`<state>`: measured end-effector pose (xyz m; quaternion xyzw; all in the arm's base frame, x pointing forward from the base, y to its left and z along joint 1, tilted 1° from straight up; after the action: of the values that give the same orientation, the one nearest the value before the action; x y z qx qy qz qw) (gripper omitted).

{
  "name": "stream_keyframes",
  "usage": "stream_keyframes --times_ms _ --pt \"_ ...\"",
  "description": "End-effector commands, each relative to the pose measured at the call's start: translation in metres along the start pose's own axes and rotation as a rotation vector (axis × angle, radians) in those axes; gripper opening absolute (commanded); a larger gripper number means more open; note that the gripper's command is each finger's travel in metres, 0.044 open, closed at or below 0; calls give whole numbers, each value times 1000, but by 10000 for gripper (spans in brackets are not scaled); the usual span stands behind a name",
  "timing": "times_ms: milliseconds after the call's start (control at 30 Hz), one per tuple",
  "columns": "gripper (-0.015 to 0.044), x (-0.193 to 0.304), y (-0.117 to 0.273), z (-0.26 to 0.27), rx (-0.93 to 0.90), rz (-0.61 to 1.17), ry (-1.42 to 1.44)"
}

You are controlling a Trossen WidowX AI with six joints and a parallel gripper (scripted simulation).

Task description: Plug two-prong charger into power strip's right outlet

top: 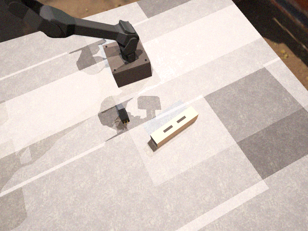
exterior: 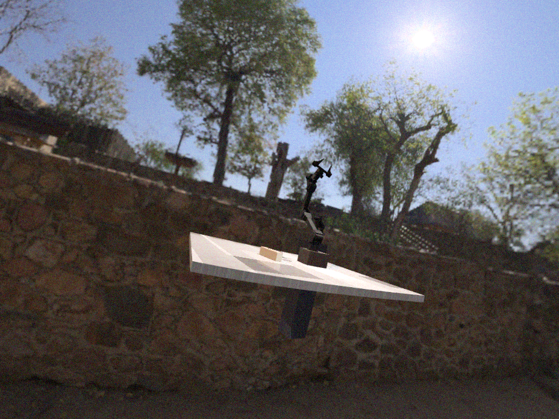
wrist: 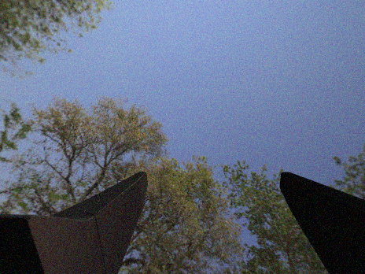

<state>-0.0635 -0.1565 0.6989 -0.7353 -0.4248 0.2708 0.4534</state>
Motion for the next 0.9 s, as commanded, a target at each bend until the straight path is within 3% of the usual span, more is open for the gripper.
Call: stream_keyframes --times_ms 0,467,867 --pt "426 0 0 0 -1 1 1" --pt "440 61 -12 37 -35 190 31" --pt "440 146 -15 62 -23 436 42"
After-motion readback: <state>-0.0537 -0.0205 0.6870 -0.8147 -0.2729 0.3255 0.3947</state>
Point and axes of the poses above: the point midway between the two fingers, 35 mm back from their tips, its own y axis back along the fingers, its own z axis across the jaws, x = y × z, the point moved 1 cm from there along y, back along the fingers, and after that the axes turned 4 degrees about -y, right-handed, at the moved point
